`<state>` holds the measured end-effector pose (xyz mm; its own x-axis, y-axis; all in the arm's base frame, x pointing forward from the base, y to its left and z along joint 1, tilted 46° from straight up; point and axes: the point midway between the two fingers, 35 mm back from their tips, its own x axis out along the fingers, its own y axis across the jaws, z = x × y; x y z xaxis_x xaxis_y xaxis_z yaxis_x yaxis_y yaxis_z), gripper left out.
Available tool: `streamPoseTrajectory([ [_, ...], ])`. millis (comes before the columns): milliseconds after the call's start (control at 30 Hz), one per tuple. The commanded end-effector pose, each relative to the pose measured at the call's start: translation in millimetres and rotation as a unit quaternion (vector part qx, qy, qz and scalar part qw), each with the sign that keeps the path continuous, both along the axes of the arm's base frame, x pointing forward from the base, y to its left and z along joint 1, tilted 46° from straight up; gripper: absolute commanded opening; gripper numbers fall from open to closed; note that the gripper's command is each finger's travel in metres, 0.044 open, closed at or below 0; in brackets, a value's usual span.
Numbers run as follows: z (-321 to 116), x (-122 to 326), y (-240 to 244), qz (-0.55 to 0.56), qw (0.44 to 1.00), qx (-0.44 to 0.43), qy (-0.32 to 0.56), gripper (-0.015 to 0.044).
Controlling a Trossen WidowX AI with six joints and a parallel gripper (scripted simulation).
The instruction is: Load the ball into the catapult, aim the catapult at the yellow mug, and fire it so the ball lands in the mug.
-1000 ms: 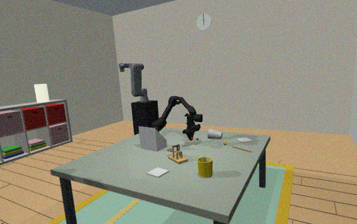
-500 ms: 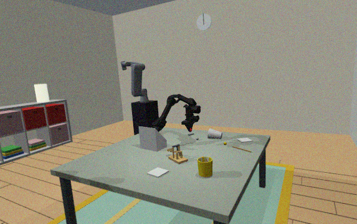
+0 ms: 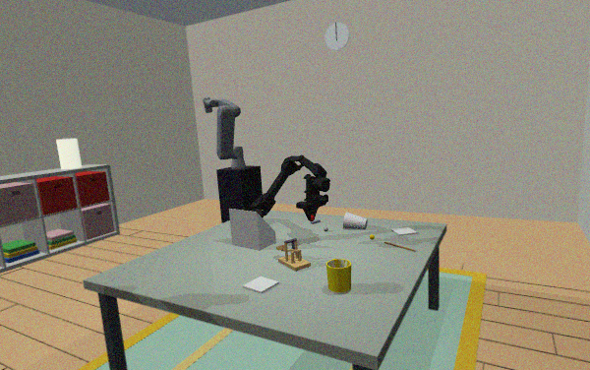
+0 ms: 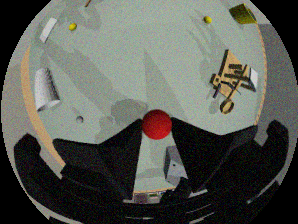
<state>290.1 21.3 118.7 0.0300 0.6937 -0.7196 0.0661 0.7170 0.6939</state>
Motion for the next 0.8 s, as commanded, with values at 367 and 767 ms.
streamPoseTrajectory([
  [367, -57, 7, -47, -0.014, 0.997, 0.000, 0.076, 0.0000],
  [767, -104, 0, -82, -0.021, 0.991, 0.014, 0.133, 0.0000],
])
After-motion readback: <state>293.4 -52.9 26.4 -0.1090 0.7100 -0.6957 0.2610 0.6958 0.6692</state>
